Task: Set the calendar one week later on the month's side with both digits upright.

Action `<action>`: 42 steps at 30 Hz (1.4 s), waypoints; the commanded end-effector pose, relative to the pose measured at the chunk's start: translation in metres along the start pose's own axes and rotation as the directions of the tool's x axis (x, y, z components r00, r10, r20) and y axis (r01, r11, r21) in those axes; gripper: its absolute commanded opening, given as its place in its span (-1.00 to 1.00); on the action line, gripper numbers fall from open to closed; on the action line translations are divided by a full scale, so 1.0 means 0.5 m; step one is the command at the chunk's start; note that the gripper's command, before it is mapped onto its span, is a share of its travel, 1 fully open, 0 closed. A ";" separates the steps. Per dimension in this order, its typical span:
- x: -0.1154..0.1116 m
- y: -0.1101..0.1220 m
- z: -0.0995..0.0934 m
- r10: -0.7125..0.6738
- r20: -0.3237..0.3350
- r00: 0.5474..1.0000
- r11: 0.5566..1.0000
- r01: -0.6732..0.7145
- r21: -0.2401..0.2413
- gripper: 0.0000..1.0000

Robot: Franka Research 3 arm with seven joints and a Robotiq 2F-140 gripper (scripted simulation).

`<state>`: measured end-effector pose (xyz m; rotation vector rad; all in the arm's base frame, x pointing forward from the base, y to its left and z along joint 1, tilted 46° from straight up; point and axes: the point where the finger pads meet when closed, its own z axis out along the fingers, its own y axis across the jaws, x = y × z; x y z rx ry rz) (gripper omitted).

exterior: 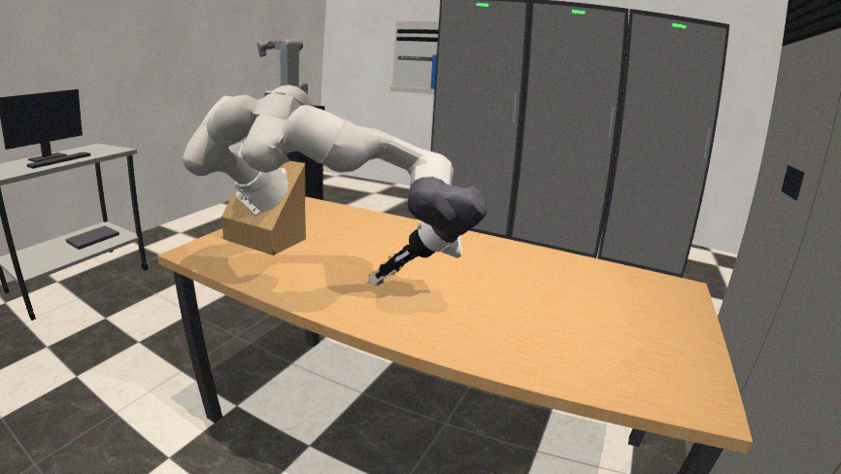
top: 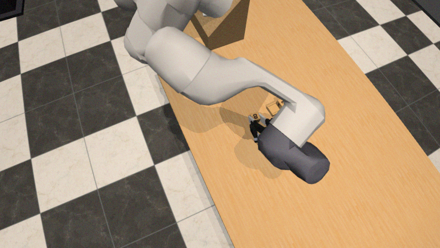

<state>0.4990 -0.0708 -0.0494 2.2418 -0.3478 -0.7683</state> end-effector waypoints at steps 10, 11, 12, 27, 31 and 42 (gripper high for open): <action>0.004 0.003 0.002 0.000 -0.002 1.000 1.000 0.000 -0.001 -0.66; 0.004 0.003 0.002 0.000 -0.002 1.000 1.000 0.000 -0.001 -0.66; 0.004 0.003 0.002 0.000 -0.002 1.000 1.000 0.000 -0.001 -0.66; 0.004 0.003 0.002 0.000 -0.002 1.000 1.000 0.000 -0.001 -0.56; 0.004 0.003 0.002 0.000 -0.002 1.000 1.000 0.000 -0.001 -0.51; 0.004 0.003 0.002 0.000 -0.002 1.000 1.000 0.000 -0.001 -0.17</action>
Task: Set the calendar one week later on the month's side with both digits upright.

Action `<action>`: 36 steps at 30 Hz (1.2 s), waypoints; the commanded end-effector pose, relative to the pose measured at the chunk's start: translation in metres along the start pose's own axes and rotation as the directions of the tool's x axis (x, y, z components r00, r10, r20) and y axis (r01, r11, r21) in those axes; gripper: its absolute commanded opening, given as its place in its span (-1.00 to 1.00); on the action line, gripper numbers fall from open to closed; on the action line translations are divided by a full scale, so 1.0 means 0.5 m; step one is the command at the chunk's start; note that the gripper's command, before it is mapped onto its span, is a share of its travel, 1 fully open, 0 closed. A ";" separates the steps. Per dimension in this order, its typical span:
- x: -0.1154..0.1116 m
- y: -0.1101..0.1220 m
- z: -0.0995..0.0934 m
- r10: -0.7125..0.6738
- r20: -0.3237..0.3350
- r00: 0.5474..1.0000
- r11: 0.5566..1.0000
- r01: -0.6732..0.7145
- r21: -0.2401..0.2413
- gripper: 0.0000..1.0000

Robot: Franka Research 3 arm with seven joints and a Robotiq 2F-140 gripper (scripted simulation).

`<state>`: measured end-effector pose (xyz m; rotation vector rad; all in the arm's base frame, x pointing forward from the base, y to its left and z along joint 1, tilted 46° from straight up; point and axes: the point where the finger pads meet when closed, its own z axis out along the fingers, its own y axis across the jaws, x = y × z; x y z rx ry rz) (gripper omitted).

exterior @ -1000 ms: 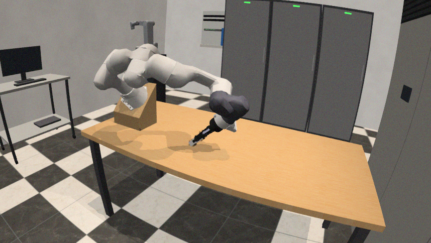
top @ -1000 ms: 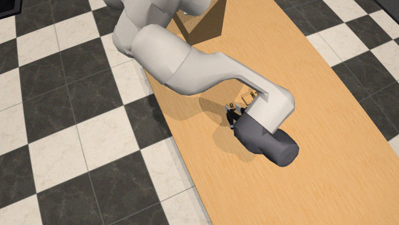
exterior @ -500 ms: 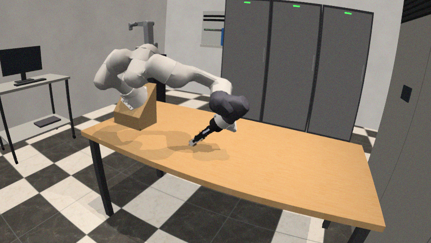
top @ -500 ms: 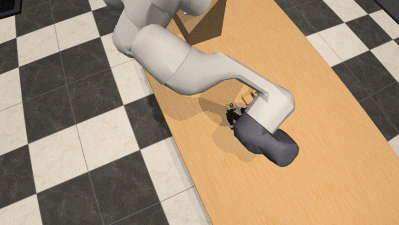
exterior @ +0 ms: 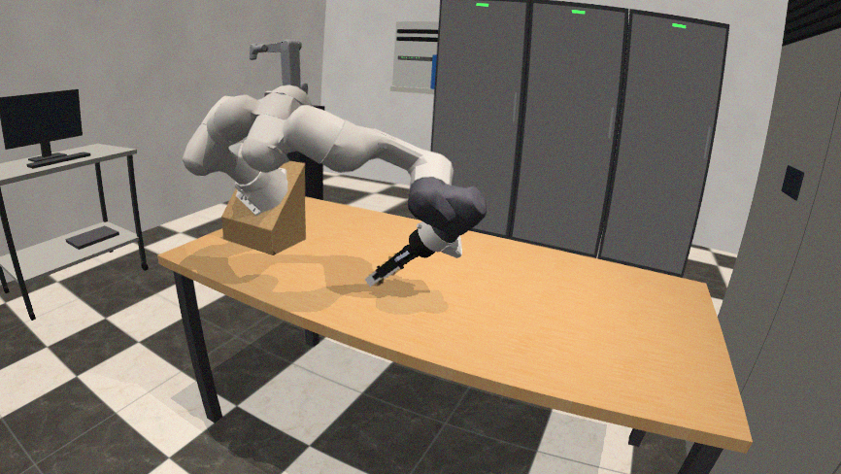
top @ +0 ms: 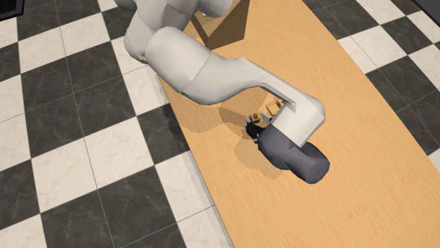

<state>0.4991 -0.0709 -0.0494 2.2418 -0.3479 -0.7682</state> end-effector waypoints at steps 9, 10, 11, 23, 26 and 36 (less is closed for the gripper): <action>0.004 0.003 0.002 0.000 -0.002 1.000 1.000 0.000 -0.001 -0.17; 0.004 0.003 0.002 0.000 -0.002 1.000 1.000 0.000 -0.001 -0.17; 0.004 0.003 0.002 0.000 -0.002 1.000 1.000 0.000 -0.001 -0.17; -0.003 0.003 -0.004 0.000 -0.002 1.000 1.000 0.000 -0.001 -0.17; -0.011 0.003 -0.013 0.000 -0.002 1.000 1.000 0.000 -0.001 -0.17; -0.049 0.003 -0.050 0.000 -0.002 1.000 1.000 0.000 -0.001 -0.17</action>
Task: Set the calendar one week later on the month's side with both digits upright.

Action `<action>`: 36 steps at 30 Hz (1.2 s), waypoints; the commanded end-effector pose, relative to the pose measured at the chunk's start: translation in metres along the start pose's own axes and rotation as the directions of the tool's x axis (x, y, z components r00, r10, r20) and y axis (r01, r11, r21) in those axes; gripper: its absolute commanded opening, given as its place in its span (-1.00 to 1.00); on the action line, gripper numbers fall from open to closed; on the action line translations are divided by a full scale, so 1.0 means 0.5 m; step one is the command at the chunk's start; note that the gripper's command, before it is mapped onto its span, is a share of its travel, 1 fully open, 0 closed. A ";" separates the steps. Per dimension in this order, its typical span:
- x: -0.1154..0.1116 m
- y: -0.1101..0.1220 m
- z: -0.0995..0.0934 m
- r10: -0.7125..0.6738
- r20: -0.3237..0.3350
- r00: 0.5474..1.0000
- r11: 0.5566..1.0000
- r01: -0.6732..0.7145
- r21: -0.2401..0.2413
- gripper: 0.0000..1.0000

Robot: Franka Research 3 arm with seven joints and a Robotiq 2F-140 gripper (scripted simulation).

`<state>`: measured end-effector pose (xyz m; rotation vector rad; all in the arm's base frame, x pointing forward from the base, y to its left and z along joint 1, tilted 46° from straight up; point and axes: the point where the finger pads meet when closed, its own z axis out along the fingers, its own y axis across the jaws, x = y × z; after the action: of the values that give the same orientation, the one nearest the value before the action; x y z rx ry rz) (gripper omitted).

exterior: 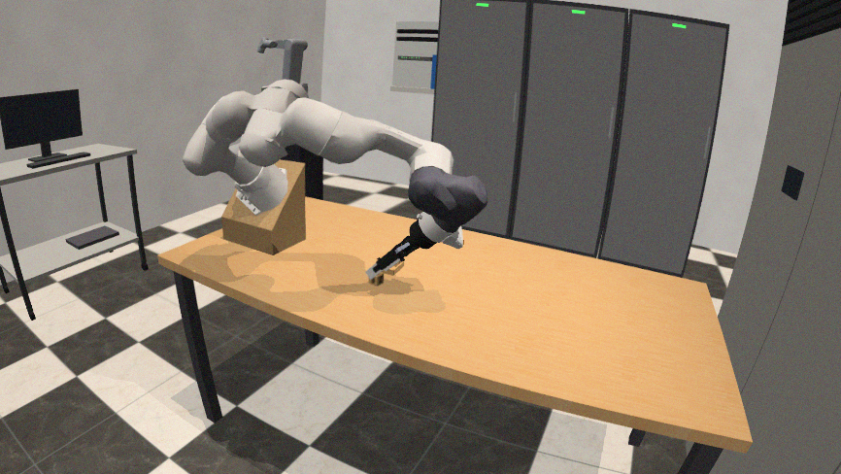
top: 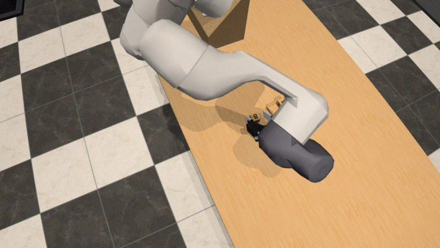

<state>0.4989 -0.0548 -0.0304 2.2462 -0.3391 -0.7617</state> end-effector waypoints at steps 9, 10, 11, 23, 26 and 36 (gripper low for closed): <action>-0.057 -0.002 -0.052 0.004 0.006 1.000 1.000 -0.004 -0.001 -0.17; -0.060 -0.002 -0.055 0.004 0.006 1.000 1.000 -0.004 -0.001 -0.17; -0.062 -0.002 -0.057 0.004 0.006 1.000 1.000 -0.004 -0.001 -0.17; -0.065 -0.002 -0.061 0.006 -0.006 1.000 1.000 -0.006 -0.003 -0.17; -0.064 0.000 -0.061 0.010 -0.045 0.999 1.000 -0.010 -0.006 -0.17; -0.068 0.000 -0.061 0.009 -0.212 0.977 1.000 -0.010 -0.005 -0.17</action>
<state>0.4791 -0.0281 0.0071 2.2549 -0.2491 -0.6334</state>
